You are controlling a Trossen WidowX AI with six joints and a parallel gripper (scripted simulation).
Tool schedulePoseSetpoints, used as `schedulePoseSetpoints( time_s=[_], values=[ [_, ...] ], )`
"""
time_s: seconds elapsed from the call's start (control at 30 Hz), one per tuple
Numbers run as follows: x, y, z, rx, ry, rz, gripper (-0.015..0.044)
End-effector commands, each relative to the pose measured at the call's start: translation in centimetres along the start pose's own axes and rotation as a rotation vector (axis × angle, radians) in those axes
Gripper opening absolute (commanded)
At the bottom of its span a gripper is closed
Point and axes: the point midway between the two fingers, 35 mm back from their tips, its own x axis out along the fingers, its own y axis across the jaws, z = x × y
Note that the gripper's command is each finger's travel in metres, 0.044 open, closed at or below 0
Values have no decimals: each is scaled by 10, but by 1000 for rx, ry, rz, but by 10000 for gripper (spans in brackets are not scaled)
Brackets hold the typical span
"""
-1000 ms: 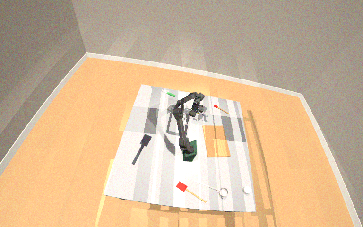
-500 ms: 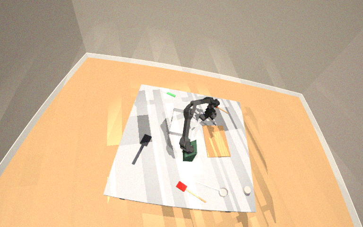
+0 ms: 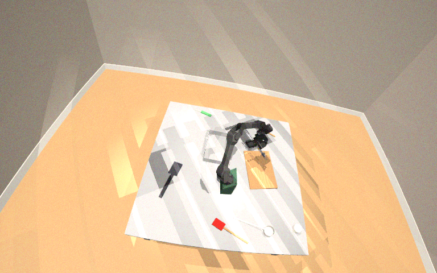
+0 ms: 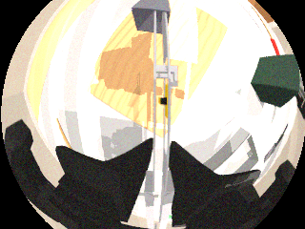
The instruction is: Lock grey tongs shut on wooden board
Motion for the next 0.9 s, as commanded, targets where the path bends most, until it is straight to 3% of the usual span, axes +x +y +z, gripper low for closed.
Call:
schedulePoseSetpoints(
  time_s=[0.0, 0.47, 0.87],
  values=[
    [-6, 13, 34, 149, 5, 16, -150],
    [0, 30, 141, 616, 5, 6, -150],
    [2, 32, 147, 642, 31, 12, -150]
  ],
)
